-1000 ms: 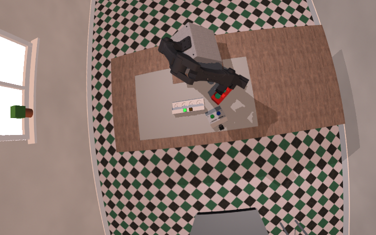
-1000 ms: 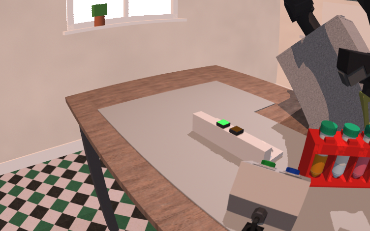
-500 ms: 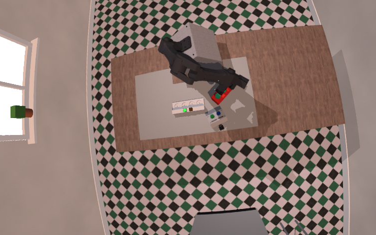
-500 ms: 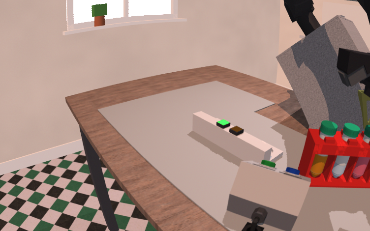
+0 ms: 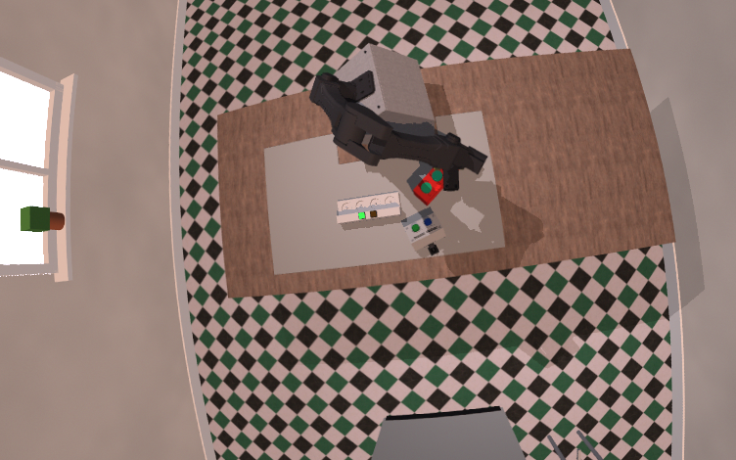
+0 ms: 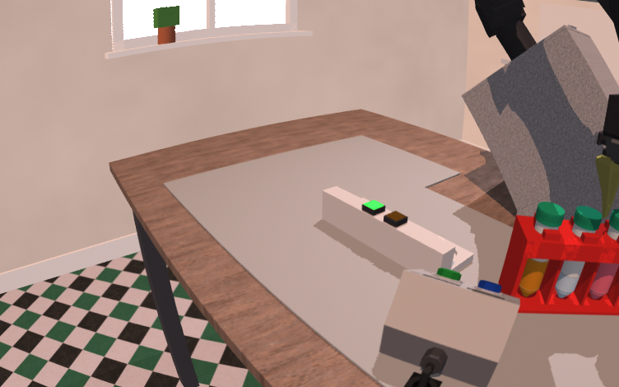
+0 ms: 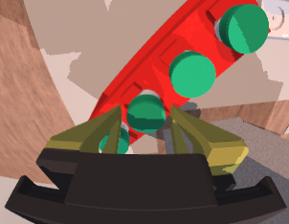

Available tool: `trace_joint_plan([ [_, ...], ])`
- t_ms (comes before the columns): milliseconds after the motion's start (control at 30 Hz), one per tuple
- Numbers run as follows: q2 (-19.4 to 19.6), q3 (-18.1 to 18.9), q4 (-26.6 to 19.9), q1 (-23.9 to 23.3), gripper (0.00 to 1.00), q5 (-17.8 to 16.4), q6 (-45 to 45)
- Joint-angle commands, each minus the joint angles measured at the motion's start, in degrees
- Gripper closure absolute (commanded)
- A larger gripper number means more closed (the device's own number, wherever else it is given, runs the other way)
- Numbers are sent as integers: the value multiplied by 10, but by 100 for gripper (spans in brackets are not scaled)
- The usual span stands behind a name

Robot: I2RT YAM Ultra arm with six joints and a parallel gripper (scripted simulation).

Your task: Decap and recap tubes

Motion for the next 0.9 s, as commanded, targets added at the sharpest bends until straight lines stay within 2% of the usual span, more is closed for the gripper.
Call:
trace_joint_plan([
  [0,-4,1,0,3,51,1,-158],
  [100,-5,1,0,3,51,1,-206],
  [233,-5,1,0,3,51,1,-350],
  [333,-5,1,0,3,51,1,-350],
  [433,-5,1,0,3,51,1,-489],
  [533,-5,1,0,3,51,1,-541],
  [667,-5,1,0,3,51,1,-684],
  [767,-5,1,0,3,51,1,-732],
  [833,-5,1,0,3,51,1,-819],
  [867,-5,1,0,3,51,1,-819],
])
